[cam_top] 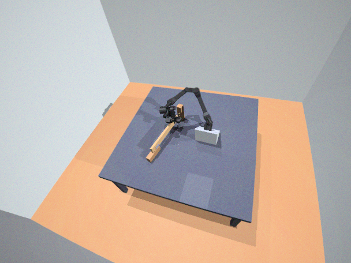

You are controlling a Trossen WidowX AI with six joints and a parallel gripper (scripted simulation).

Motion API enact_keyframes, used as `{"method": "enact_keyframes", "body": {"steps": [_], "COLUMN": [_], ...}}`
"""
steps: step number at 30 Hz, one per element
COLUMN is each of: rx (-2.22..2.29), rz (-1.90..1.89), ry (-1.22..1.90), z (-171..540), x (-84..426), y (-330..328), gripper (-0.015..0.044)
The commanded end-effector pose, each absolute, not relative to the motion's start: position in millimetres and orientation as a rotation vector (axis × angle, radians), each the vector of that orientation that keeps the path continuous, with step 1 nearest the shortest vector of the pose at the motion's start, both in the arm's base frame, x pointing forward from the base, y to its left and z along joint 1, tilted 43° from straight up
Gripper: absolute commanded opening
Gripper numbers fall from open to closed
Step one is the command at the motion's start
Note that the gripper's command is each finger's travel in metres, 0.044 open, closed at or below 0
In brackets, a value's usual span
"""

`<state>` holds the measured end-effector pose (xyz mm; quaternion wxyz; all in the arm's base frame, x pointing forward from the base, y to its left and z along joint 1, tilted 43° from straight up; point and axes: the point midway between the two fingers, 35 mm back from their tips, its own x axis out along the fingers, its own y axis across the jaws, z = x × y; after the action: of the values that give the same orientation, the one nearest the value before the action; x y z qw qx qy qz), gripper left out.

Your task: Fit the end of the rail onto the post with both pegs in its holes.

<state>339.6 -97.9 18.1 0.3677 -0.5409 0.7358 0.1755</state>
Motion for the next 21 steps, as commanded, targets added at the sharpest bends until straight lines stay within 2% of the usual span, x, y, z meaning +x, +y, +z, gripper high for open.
{"method": "enact_keyframes", "body": {"steps": [1,21], "rx": [-1.393,-1.393], "rz": [0.452,0.452], "ry": [1.883,1.883], "z": [23.0,26.1], "x": [339.5,337.3], "y": [-97.9,-102.7], "gripper": [0.0000,0.0000]}}
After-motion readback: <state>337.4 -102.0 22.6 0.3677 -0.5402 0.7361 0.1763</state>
